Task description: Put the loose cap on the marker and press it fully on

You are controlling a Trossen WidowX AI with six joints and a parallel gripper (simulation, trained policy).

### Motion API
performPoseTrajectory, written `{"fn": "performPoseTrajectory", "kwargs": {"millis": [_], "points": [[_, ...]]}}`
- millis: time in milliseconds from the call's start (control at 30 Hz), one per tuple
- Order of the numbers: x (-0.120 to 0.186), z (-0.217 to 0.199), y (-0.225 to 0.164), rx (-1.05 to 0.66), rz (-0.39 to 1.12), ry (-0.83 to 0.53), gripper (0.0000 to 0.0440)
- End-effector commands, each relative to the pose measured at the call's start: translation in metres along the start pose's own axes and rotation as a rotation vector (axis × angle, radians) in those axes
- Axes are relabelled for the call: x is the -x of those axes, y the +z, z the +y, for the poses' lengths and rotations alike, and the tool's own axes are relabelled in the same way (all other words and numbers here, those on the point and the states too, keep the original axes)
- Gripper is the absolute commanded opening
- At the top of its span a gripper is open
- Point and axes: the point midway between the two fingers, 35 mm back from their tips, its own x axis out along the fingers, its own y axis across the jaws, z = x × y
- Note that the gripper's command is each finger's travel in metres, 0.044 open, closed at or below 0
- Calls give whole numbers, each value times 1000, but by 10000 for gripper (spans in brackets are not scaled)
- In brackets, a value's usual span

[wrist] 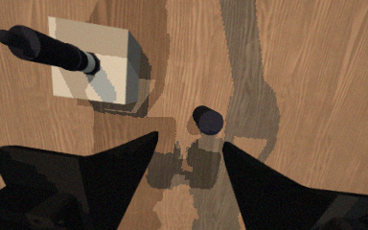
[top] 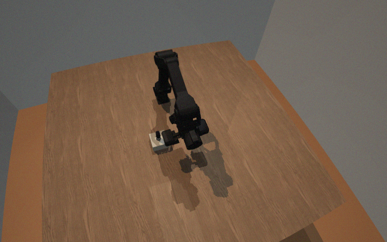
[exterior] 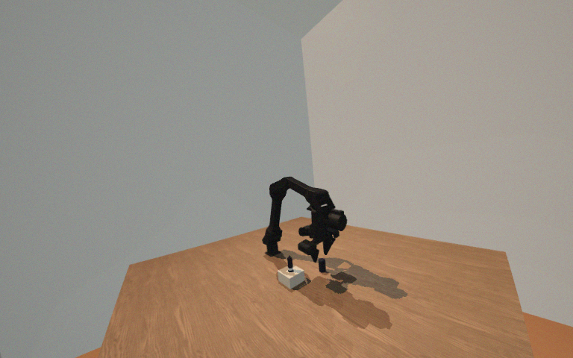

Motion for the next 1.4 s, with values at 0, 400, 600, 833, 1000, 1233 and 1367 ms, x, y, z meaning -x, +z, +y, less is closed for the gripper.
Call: {"fn": "performPoseTrajectory", "kwargs": {"millis": [0, 400, 600, 833, 1000, 1233, 1367], "points": [[-1, -3, -3, 26, 2, 20, 307], [-11, -14, 3, 76, -40, 63, 298], [-17, -18, 8, 93, -64, 74, 292], [-28, -21, 11, 107, -88, 78, 282], [-41, -22, 13, 113, -106, 79, 273], [-54, -22, 15, 123, -116, 91, 255], [-57, -22, 15, 129, -106, 103, 208]]}}
